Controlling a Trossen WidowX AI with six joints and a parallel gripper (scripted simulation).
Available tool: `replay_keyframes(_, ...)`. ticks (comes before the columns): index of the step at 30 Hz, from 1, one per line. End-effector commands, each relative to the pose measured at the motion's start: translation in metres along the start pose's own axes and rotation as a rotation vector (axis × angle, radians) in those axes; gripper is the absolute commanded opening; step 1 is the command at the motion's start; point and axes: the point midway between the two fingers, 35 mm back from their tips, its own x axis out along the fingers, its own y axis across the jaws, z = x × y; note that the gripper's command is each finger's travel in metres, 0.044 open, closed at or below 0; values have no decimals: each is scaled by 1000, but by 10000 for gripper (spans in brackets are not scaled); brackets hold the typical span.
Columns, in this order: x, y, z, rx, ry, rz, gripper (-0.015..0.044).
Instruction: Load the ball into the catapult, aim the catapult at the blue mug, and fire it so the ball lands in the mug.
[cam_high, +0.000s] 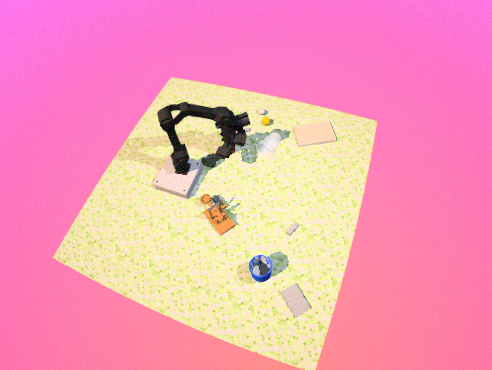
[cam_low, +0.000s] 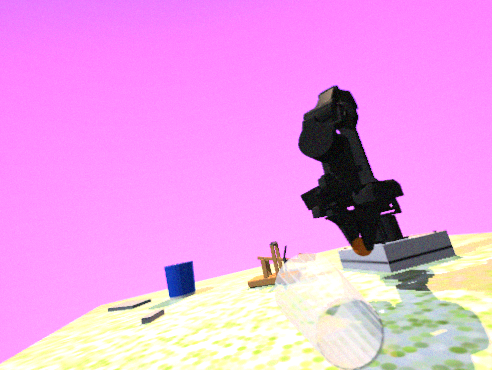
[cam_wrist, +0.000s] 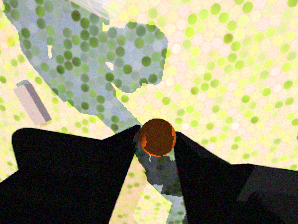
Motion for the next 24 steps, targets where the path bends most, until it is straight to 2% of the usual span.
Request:
replay_keyframes(1, -26, 0, -1, 2, 3, -1, 0)
replay_keyframes(8, -64, -4, -7, -6, 16, -13, 0)
replay_keyframes(13, -65, -7, -5, -1, 19, -15, 0)
replay_keyframes(24, -58, -47, 18, 82, 59, -40, 0)
